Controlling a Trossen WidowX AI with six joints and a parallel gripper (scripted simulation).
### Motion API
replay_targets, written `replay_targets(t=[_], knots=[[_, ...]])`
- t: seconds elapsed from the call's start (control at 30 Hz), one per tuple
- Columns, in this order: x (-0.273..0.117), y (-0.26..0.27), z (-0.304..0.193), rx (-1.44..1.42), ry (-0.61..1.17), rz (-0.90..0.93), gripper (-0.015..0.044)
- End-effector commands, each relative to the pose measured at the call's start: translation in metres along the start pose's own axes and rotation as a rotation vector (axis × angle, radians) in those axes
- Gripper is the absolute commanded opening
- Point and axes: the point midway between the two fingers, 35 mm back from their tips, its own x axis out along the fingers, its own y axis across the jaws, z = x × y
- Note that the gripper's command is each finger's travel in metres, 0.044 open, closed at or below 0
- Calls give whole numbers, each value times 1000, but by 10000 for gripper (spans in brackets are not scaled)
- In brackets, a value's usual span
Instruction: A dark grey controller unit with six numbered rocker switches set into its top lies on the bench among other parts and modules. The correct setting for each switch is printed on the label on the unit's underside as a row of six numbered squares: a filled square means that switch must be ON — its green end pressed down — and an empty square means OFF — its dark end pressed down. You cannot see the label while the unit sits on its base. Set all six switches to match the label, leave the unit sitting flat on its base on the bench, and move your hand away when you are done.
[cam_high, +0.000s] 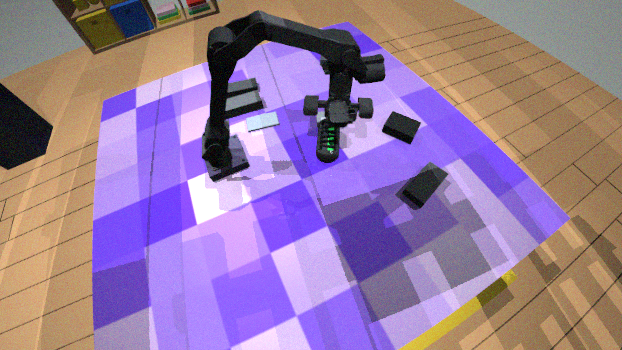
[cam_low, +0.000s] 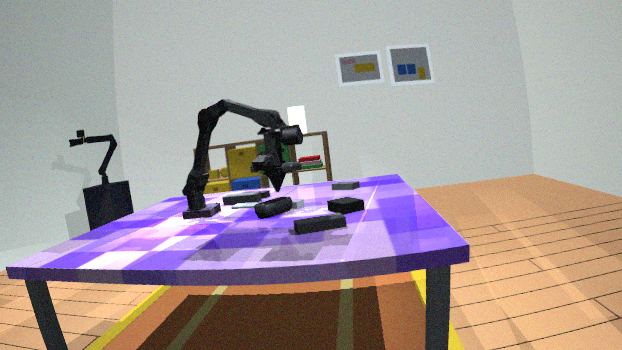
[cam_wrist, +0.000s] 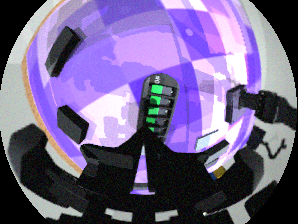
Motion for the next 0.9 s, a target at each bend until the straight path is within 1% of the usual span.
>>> replay_targets(t=[0.0, 0.37, 0.87], knots=[[2, 15, -14, 8, 1, -77, 0], [19, 36, -42, 28, -16, -249, 0], [17, 36, -40, 23, -16, -232, 0]])
